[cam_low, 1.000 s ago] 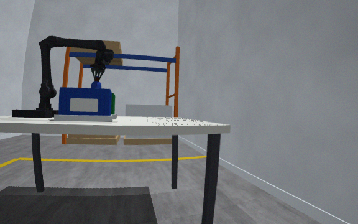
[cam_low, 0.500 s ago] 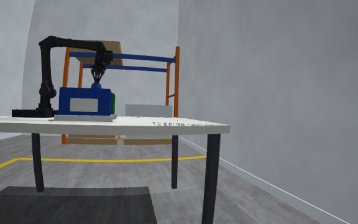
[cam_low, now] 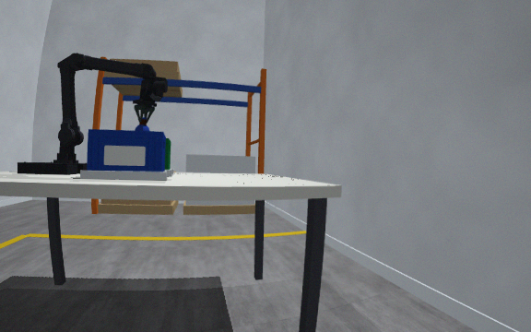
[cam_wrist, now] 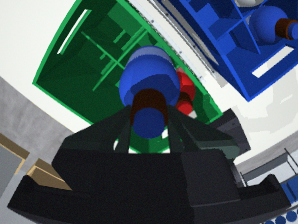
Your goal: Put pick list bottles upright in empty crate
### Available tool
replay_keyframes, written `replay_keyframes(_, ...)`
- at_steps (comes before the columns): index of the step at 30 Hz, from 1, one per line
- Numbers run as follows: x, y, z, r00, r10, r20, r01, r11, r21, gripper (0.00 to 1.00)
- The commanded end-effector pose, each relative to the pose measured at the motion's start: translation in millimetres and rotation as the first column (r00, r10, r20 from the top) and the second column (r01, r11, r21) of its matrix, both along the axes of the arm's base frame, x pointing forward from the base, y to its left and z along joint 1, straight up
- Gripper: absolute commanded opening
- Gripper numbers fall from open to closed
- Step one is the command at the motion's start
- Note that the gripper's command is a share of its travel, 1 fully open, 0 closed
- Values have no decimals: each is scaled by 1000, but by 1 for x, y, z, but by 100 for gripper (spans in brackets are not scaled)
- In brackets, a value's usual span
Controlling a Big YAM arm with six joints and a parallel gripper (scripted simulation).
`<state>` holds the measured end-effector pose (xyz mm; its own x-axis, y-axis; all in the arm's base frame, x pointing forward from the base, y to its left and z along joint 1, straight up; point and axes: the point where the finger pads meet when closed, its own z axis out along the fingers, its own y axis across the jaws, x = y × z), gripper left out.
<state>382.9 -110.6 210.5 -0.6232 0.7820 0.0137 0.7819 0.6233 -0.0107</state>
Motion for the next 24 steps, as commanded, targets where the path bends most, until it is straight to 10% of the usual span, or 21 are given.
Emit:
replay_keyframes(1, 16, -5, 33, 995, 7, 98, -4, 1000, -27, 0)
replay_keyframes(24, 11, -3, 4, 997, 6, 80, -4, 1000, -22, 0)
